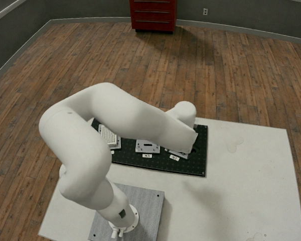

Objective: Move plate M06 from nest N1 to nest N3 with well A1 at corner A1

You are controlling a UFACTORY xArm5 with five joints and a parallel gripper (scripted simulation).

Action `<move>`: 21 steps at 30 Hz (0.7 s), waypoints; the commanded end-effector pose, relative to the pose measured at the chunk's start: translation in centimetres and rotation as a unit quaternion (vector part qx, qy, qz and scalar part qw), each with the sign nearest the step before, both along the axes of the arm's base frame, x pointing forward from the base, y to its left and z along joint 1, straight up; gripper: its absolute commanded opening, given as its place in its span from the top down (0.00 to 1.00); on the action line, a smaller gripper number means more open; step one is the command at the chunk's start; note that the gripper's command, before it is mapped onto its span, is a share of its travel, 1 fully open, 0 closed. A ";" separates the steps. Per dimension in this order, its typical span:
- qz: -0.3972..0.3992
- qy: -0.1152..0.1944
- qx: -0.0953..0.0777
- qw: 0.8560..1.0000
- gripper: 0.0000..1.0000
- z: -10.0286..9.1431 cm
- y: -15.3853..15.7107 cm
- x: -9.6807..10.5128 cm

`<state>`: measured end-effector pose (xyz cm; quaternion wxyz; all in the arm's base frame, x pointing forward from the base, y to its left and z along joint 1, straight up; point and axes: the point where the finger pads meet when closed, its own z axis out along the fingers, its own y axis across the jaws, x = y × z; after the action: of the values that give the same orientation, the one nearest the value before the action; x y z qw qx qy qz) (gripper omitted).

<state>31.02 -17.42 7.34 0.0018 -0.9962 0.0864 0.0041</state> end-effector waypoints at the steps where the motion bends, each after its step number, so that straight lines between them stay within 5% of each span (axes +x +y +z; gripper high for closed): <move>1: 0.075 -0.003 0.001 0.997 0.00 0.1 2.2 0.0; 9: 0.207 -0.003 0.002 0.978 0.00 0.1 6.3 -0.2; 21: 0.239 -0.004 0.002 0.971 0.00 0.2 11.3 -0.4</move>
<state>30.60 -8.17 7.35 0.0017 -0.9884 -0.1515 0.0038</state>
